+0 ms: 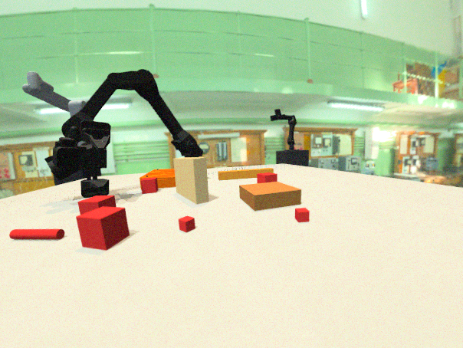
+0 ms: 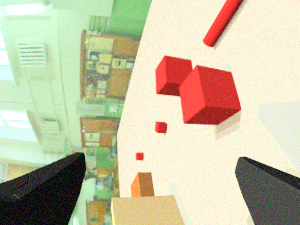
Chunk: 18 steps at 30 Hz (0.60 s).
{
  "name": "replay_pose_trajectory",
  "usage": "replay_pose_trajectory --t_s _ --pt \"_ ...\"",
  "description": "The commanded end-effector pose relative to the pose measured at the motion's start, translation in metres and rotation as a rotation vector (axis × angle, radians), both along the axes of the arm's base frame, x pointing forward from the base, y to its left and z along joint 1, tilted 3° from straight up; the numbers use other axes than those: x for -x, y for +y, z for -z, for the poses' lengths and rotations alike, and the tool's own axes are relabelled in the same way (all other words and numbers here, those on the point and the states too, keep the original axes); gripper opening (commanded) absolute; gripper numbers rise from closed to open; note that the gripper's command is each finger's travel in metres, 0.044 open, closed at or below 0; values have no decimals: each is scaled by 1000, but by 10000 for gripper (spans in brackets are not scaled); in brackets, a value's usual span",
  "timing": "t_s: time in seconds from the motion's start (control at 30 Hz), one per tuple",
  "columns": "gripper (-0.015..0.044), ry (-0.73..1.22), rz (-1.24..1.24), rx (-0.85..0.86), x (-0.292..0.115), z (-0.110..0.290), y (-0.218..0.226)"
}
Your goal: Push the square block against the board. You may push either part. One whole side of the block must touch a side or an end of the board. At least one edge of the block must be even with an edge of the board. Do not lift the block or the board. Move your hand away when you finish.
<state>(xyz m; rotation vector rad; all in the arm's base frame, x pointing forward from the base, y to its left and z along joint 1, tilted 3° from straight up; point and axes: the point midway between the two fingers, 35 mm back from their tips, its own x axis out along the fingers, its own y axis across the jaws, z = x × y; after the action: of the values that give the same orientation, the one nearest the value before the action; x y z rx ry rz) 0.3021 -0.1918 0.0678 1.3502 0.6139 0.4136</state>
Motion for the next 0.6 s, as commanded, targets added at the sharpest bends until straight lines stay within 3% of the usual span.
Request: replay_pose_trajectory --t_s 0.0,0.2,0.47,0.57 --pt "374 0 0 0 0 0 0" --pt "216 54 -35 -3 -3 0 9" --pt "6 278 -151 9 -9 -3 44" --pt "0 370 -186 25 -11 -5 57"
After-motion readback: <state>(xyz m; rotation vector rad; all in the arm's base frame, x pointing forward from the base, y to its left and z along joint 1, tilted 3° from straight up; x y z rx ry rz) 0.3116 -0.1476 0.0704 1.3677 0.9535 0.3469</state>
